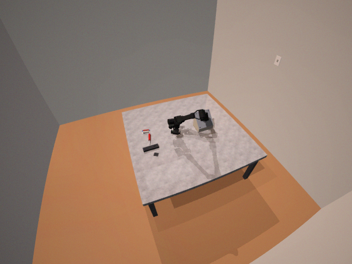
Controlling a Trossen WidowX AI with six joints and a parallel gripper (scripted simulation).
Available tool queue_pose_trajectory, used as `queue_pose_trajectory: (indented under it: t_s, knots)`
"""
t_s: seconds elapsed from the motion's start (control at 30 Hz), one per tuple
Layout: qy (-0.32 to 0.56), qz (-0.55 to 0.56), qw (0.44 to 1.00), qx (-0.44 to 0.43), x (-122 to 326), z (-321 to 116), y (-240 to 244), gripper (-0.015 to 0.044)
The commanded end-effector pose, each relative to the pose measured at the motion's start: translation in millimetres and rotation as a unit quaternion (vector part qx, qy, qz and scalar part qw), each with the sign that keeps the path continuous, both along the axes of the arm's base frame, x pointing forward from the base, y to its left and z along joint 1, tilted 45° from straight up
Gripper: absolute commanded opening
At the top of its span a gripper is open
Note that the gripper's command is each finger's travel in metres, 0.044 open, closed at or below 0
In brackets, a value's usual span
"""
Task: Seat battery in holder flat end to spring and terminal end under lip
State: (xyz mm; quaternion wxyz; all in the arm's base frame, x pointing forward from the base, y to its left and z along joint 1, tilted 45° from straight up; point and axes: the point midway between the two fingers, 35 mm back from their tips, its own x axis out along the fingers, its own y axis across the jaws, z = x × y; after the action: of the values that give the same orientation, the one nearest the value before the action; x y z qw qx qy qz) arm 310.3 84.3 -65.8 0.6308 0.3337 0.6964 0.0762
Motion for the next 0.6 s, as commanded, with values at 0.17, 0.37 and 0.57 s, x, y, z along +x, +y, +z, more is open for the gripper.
queue_pose_trajectory:
  t_s: [0.17, 0.37, 0.57]
  knots:
    - [0.026, 0.016, 0.999, 0.011, -4.3, -0.9, 2.6, 0.006]
    - [0.036, 0.025, 0.999, 0.015, -3.4, 0.1, 3.6, 0.006]
    - [0.042, 0.03, 0.999, 0.017, -2.6, 0.8, 4.1, 0.006]
